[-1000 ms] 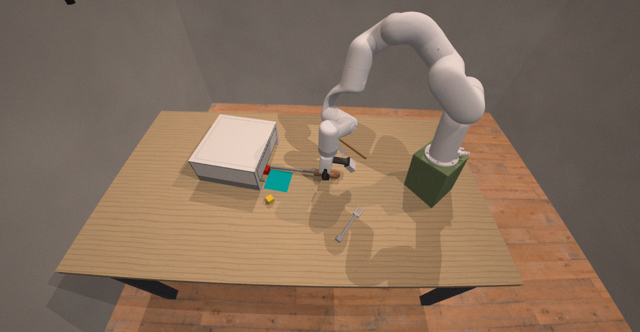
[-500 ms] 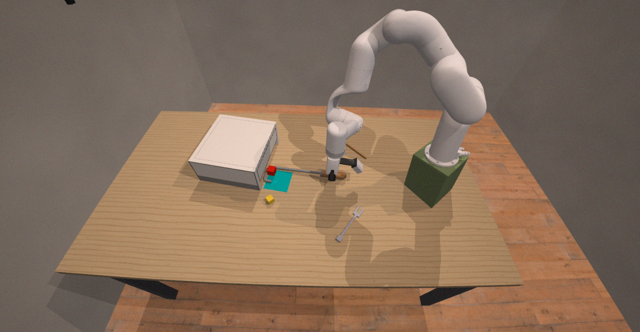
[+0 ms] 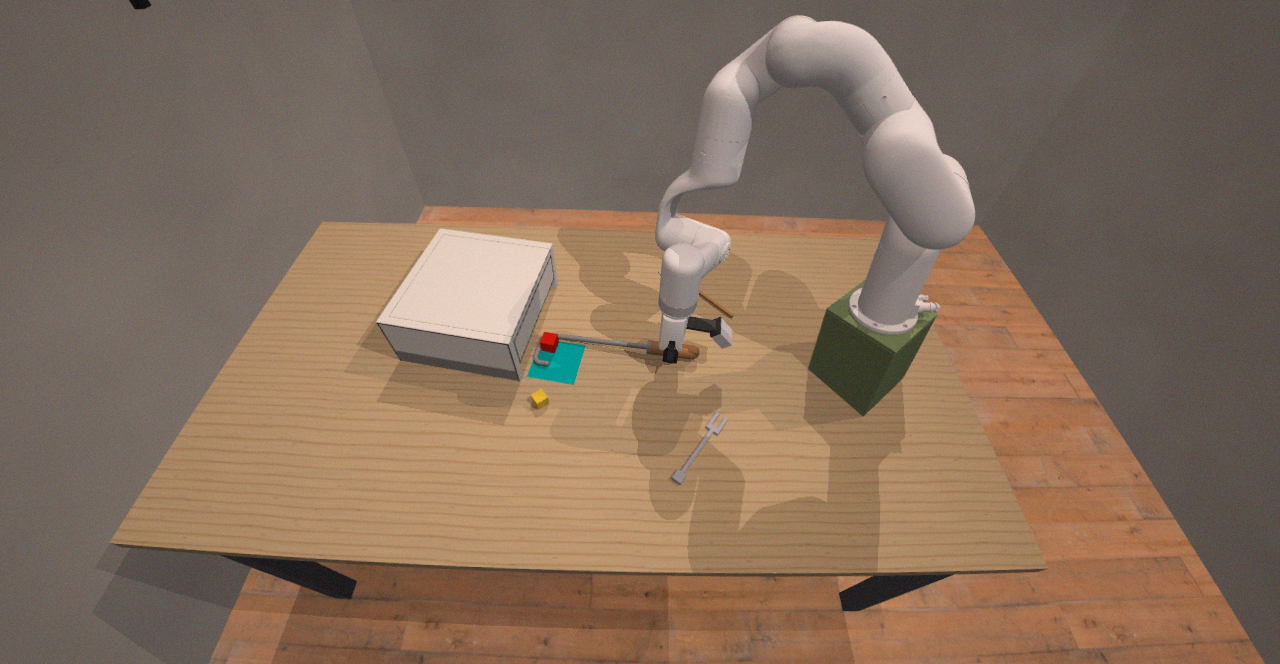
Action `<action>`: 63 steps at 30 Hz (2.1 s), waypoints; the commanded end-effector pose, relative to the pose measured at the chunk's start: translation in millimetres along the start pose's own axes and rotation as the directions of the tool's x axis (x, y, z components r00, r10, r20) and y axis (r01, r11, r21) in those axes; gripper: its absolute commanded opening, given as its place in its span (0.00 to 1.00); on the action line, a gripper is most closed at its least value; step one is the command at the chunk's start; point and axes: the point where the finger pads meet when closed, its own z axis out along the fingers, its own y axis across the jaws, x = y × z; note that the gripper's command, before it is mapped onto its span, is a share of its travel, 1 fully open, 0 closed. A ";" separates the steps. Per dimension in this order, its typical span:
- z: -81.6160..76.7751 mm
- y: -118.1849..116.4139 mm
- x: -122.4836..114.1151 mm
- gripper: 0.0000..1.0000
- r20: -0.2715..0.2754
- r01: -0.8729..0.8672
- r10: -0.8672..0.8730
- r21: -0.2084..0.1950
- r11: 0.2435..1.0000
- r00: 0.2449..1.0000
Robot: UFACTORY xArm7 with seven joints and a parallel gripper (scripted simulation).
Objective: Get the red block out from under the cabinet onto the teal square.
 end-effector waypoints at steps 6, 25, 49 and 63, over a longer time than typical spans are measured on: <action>-0.9 0.3 2.6 0.00 0.004 0.000 0.000 0.000 1.000 1.000; -0.9 0.3 3.9 0.00 0.004 0.000 0.000 0.000 1.000 1.000; -0.9 11.9 9.8 0.00 0.004 -0.001 0.001 0.000 1.000 1.000; -0.8 32.5 20.3 0.00 0.004 -0.003 0.003 0.000 1.000 1.000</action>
